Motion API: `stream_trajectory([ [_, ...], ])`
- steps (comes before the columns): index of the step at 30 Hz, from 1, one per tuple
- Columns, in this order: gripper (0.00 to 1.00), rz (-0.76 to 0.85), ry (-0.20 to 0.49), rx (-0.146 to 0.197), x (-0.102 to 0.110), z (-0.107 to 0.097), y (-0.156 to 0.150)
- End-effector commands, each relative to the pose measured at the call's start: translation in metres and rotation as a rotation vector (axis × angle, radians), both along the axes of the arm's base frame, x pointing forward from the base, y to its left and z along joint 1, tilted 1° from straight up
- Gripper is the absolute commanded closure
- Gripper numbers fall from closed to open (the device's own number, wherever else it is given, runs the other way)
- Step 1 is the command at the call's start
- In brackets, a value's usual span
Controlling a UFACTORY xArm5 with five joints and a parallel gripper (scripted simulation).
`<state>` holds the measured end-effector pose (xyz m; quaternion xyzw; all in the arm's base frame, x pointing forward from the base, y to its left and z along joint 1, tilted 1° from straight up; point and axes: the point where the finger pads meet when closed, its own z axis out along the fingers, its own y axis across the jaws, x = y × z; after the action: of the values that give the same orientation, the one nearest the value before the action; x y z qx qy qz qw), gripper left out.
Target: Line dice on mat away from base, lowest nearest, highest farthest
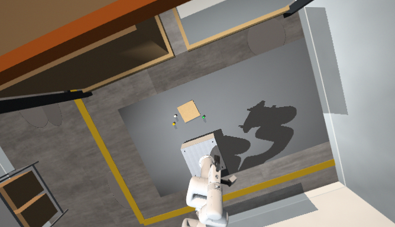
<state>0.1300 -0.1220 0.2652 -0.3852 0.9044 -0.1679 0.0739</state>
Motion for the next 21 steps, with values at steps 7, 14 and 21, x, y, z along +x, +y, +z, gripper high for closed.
stream_trajectory([
  [7, 0.0, 0.0, -0.002, -0.002, 0.0001, 0.001, -0.0001],
  [14, 0.0, 0.0, -0.002, -0.002, 0.0001, 0.001, -0.0001],
  [21, 0.0, -0.013, -0.002, 0.007, 0.0027, 0.0004, -0.0016],
])
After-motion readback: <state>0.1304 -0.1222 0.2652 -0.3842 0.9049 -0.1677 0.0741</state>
